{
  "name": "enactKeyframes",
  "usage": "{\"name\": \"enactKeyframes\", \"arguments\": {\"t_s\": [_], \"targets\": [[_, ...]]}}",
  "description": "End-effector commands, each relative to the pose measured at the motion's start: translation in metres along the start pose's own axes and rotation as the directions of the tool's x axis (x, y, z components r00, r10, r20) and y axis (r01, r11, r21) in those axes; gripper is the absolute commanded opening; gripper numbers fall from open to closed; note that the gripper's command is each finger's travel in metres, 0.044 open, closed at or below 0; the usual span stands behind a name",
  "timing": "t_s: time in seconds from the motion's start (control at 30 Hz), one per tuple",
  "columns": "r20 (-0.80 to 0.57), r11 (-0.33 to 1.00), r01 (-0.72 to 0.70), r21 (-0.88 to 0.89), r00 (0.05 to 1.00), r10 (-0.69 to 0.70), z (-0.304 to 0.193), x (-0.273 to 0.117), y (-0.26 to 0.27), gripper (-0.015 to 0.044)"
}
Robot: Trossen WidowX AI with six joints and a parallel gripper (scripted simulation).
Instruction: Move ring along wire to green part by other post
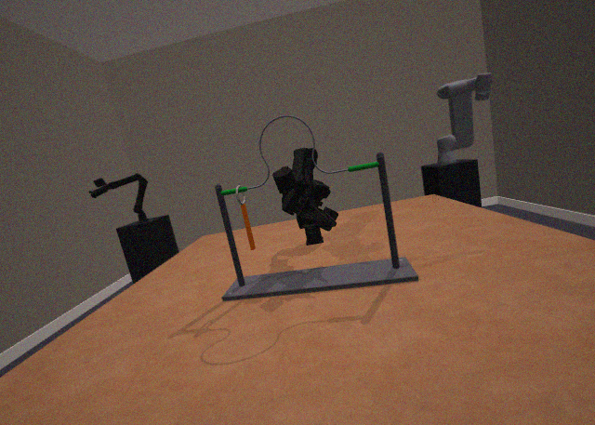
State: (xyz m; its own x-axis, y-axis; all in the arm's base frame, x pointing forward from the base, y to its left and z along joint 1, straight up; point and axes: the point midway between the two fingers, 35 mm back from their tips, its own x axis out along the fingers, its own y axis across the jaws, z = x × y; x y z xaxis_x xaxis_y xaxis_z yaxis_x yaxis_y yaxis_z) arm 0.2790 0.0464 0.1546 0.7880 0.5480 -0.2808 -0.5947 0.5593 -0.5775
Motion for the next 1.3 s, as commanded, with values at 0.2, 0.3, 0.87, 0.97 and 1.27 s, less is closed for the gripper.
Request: {"name": "enactKeyframes", "arguments": {"t_s": [0.2, 0.3, 0.87, 0.97, 1.27], "targets": [[-0.090, 0.948, 0.198, 0.249, 0.979, -0.181, -0.064, -0.032, -0.025, 0.0160], [-0.120, 0.914, 0.258, 0.313, 0.965, -0.232, -0.080, -0.046, -0.029, 0.0160], [-0.281, 0.615, 0.540, 0.574, 0.836, -0.472, -0.142, -0.129, -0.022, 0.0160], [-0.308, 0.546, 0.579, 0.605, 0.803, -0.510, -0.149, -0.143, -0.017, 0.0160], [-0.323, 0.514, 0.599, 0.614, 0.785, -0.529, -0.150, -0.149, -0.019, 0.0160]]}}
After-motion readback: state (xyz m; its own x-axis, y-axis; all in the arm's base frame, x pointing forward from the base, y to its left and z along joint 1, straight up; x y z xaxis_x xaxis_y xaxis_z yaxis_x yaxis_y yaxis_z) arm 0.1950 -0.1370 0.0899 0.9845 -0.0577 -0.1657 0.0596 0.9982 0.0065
